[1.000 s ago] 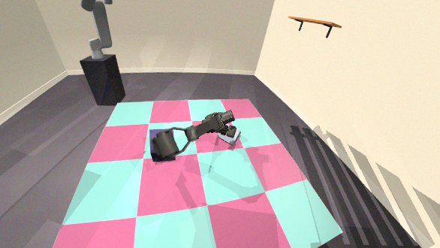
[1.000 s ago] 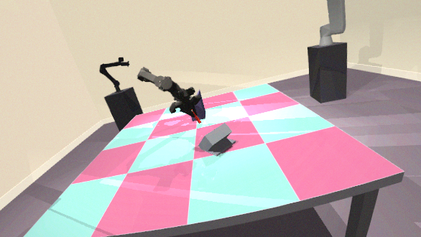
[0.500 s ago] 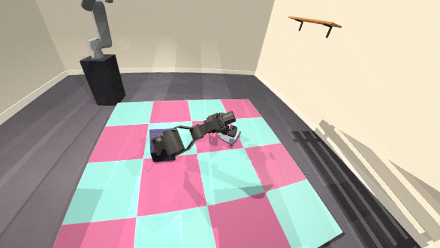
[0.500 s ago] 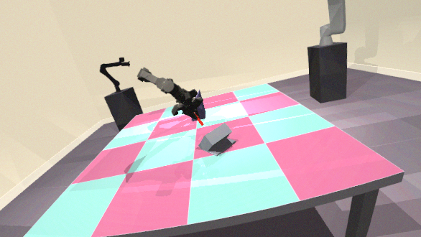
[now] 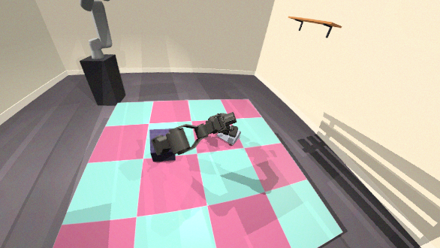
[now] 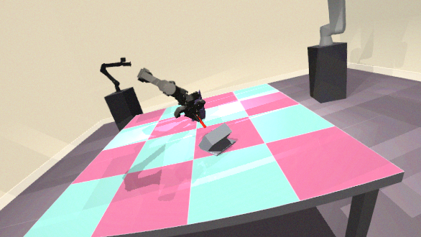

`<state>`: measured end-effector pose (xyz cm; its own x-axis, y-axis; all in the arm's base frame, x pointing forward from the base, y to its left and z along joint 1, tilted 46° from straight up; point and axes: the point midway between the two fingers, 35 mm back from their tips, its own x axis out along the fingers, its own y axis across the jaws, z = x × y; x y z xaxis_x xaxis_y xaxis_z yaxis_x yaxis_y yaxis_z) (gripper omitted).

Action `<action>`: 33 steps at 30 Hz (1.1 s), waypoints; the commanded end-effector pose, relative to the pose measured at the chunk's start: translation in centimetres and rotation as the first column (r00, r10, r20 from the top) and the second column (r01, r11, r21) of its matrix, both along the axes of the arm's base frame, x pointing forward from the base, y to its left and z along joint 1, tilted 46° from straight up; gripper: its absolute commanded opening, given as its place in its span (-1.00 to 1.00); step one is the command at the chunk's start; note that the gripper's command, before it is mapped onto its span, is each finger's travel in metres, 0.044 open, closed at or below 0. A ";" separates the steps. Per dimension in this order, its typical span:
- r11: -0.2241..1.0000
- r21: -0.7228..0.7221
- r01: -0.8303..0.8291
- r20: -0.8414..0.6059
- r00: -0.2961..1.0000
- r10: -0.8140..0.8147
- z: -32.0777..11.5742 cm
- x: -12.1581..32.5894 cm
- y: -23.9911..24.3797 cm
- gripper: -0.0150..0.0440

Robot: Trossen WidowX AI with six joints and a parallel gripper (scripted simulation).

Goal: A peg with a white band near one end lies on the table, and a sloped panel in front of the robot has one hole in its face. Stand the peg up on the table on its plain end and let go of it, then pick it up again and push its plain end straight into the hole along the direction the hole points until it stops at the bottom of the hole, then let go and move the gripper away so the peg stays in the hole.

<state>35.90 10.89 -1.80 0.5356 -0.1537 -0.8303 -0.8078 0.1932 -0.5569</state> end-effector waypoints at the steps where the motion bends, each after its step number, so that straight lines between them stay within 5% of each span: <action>1: 1.000 0.003 -0.012 0.002 1.000 0.012 -0.4 0.3 0.1 -0.49; 33: 1.000 0.010 -0.008 0.007 1.000 0.008 -2.9 1.9 -0.4 -0.49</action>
<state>37.55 10.41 -4.67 0.5393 -0.1461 -0.8293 -0.8061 0.1952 -0.5586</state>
